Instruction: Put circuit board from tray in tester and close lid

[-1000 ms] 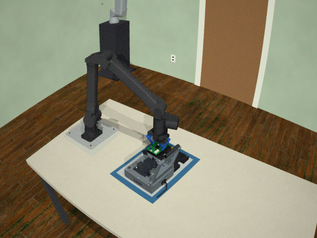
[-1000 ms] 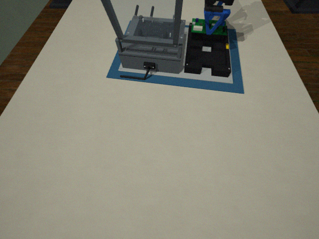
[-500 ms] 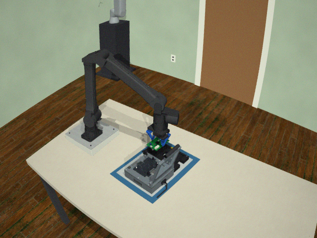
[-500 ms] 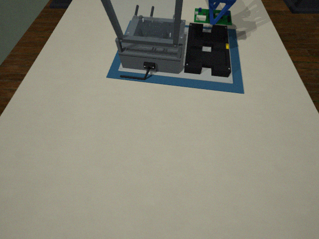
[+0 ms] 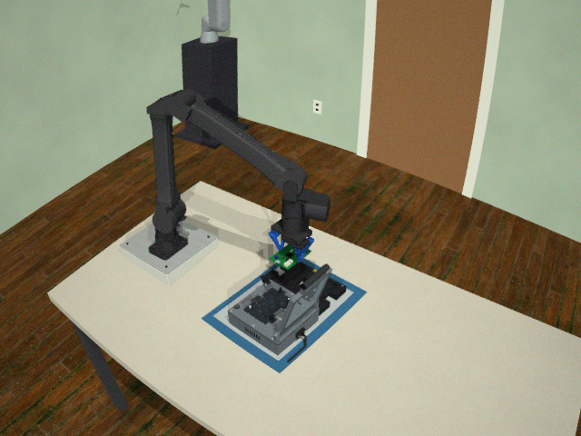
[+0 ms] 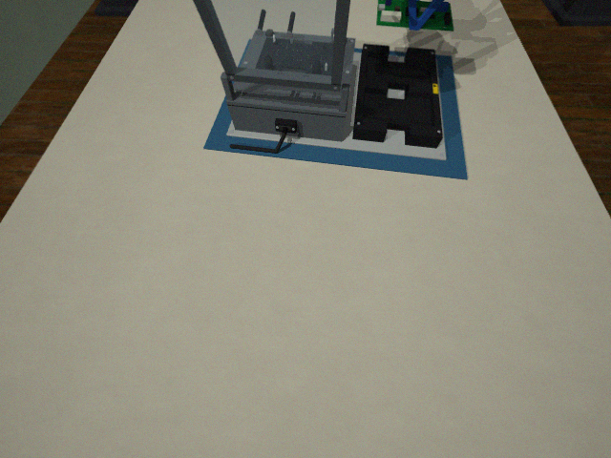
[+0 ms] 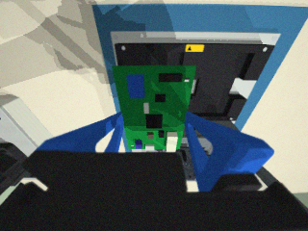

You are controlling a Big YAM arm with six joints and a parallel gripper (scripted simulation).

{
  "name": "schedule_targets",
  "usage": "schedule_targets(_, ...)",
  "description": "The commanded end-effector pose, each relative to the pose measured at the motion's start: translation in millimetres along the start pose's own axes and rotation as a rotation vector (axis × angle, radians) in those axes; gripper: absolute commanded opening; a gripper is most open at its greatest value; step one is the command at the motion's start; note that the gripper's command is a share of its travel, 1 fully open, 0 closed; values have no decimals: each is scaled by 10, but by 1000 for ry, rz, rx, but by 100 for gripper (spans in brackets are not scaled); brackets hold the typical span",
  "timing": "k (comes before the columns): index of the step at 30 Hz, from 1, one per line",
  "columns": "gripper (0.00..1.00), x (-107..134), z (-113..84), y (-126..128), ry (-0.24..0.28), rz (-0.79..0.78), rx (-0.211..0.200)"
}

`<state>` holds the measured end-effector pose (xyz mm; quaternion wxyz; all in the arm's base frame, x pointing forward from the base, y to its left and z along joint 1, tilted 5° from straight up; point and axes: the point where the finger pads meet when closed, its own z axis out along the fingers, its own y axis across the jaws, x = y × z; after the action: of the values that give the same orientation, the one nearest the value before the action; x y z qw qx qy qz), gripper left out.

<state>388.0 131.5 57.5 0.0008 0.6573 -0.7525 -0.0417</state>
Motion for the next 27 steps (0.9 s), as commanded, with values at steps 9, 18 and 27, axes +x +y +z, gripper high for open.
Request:
schedule_targets(9, 72, -87, -465, -252, -40, 2, 83)
schedule_targets(18, 72, -99, -406, -270, -37, 1, 77)
schedule_targets(27, 72, -103, -389, -274, -37, 0, 75)
